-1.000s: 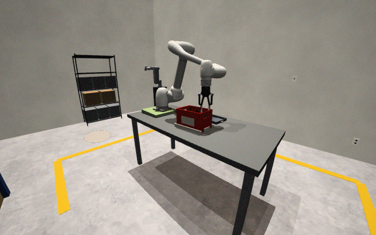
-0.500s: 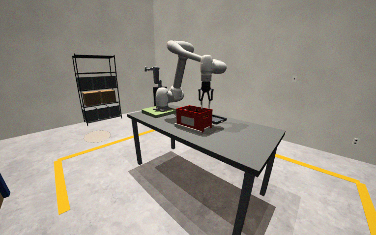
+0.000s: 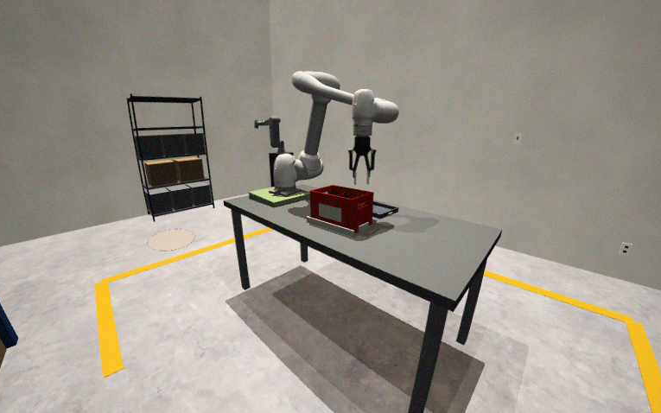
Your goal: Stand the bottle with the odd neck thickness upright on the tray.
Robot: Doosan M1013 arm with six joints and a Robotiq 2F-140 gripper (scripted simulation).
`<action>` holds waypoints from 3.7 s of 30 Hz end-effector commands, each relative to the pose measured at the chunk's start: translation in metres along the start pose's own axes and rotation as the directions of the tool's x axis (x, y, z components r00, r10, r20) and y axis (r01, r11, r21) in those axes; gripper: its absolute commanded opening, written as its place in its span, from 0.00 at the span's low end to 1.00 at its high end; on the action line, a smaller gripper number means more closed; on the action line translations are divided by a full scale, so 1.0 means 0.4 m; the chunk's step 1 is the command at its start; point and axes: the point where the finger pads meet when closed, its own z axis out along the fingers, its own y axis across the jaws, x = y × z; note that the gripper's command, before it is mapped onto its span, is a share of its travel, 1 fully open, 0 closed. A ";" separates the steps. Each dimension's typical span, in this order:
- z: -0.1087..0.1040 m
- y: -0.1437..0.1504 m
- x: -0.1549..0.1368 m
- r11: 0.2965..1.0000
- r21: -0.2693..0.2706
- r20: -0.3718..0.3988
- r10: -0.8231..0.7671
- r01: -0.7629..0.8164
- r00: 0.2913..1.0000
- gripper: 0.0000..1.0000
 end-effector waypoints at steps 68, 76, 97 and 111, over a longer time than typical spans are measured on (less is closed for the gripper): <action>-0.029 -0.103 0.023 1.000 0.001 0.000 0.001 -0.001 1.000 0.00; -0.033 -0.247 0.062 1.000 0.001 0.000 0.001 -0.001 1.000 0.00; -0.024 -0.472 0.158 1.000 0.001 0.001 0.001 -0.001 1.000 0.38; -0.024 -0.472 0.158 1.000 0.001 0.001 0.001 -0.001 1.000 0.38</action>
